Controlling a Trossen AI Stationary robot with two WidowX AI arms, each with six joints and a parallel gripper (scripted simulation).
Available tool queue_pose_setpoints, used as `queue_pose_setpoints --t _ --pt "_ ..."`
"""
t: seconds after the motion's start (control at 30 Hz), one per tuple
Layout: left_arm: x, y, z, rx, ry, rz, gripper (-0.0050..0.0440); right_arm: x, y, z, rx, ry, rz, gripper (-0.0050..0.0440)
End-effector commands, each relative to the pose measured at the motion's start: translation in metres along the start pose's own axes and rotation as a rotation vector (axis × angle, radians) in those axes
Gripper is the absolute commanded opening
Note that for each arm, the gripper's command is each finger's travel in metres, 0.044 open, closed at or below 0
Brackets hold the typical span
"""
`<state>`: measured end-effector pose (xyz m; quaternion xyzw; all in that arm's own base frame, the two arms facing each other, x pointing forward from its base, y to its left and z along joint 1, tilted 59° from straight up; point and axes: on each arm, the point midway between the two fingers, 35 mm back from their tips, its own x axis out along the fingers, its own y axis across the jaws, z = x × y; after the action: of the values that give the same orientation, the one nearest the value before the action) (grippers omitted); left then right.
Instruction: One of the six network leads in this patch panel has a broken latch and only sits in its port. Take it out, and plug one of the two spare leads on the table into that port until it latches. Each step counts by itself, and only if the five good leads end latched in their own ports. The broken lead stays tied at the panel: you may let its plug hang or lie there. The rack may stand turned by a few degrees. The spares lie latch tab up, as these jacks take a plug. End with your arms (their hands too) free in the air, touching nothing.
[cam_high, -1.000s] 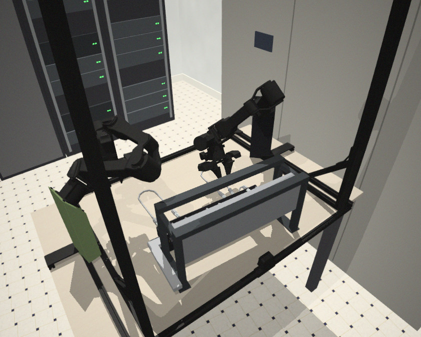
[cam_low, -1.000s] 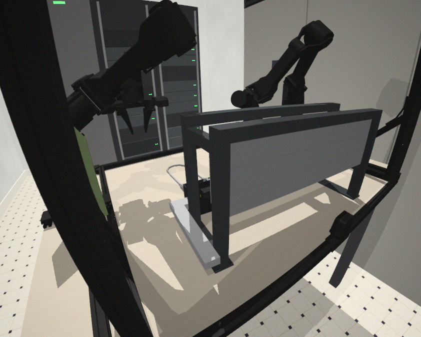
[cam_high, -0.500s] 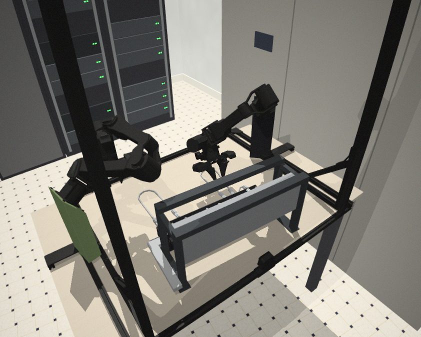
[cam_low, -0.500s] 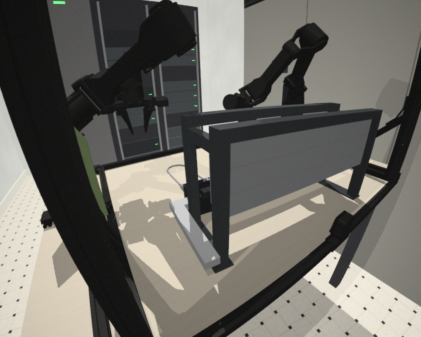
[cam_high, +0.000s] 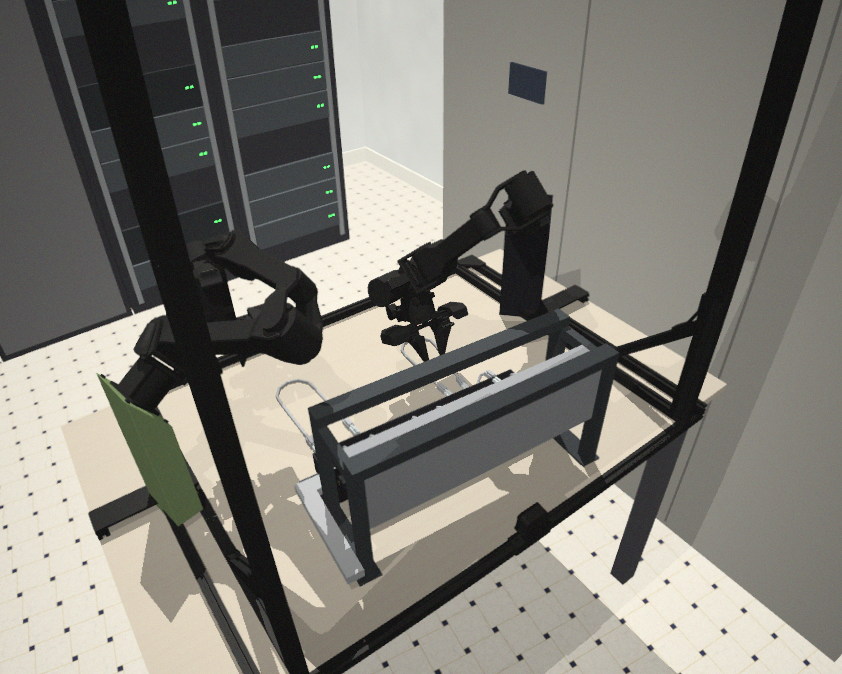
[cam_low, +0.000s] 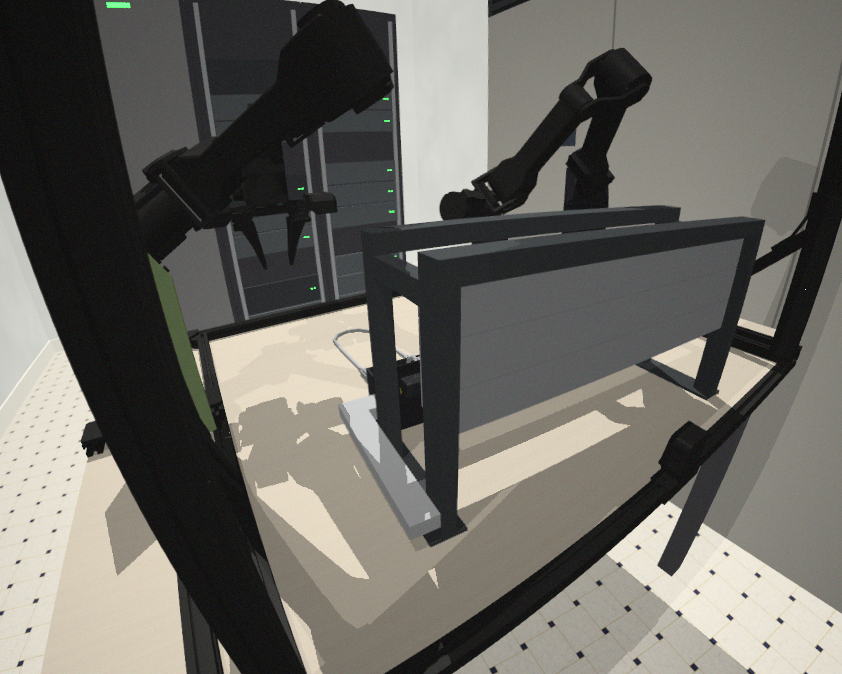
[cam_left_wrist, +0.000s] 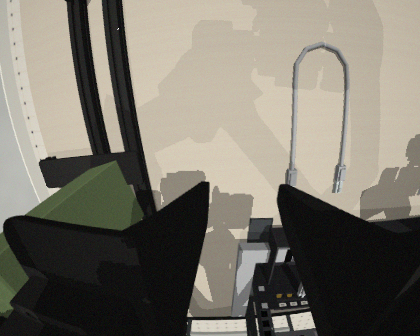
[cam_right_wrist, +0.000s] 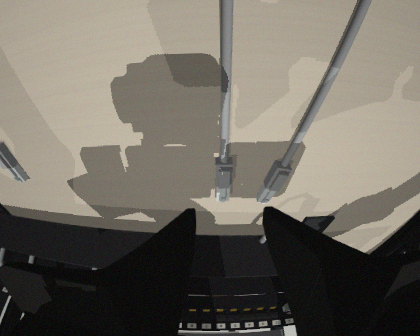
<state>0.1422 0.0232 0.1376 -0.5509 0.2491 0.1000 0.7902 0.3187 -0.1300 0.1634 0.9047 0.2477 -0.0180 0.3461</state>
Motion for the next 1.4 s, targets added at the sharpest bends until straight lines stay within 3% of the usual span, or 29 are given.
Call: queue_pose_setpoints --t 0.0,0.03,1.37 --pt "0.000 0.000 0.000 0.000 0.000 0.000 0.0176 0.000 0.000 0.002 0.004 -0.005 -0.001 0.0176" --pt "0.000 0.000 0.000 0.000 0.000 0.000 0.0176 0.060 0.000 0.002 0.003 -0.004 -0.001 0.0176" --pt "0.000 0.000 0.000 0.000 0.000 0.000 0.0176 0.070 0.000 0.002 0.004 -0.005 -0.001 0.0176"
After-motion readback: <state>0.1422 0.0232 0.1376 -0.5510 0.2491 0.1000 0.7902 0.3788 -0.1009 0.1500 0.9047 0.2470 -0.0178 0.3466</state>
